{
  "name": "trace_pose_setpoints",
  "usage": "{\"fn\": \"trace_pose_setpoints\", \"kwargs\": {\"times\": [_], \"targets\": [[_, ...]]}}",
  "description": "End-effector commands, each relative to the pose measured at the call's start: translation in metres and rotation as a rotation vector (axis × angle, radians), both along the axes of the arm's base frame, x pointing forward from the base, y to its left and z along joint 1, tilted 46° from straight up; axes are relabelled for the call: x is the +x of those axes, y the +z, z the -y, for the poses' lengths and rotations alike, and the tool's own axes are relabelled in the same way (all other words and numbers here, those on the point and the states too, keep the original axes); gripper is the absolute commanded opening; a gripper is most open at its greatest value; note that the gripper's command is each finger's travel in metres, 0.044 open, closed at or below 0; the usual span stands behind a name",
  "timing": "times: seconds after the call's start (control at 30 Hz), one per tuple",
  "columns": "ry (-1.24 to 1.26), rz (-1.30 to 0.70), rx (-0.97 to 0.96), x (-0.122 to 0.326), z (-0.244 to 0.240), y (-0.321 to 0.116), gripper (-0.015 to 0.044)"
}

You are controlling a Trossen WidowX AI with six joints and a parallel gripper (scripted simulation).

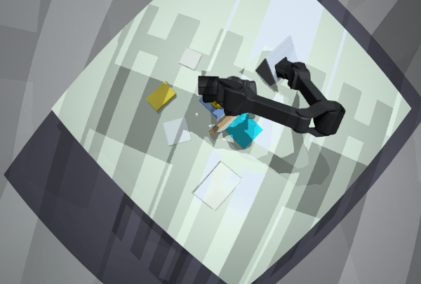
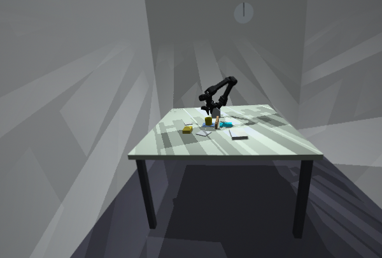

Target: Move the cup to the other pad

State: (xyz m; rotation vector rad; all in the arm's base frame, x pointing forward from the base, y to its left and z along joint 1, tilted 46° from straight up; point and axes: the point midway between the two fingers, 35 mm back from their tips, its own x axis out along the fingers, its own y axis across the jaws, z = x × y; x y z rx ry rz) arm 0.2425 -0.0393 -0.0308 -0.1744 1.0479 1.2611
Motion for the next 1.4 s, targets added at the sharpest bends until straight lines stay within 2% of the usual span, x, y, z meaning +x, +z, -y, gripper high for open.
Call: {"fn": "trace_pose_setpoints", "kwargs": {"times": [0.0, 1.37], "targets": [[0.01, 0.016, 0.021, 0.004, 0.0, 0.002, 0.0167], [0.01, 0.017, 0.024, 0.001, -0.044, -0.041, 0.0167]]}}
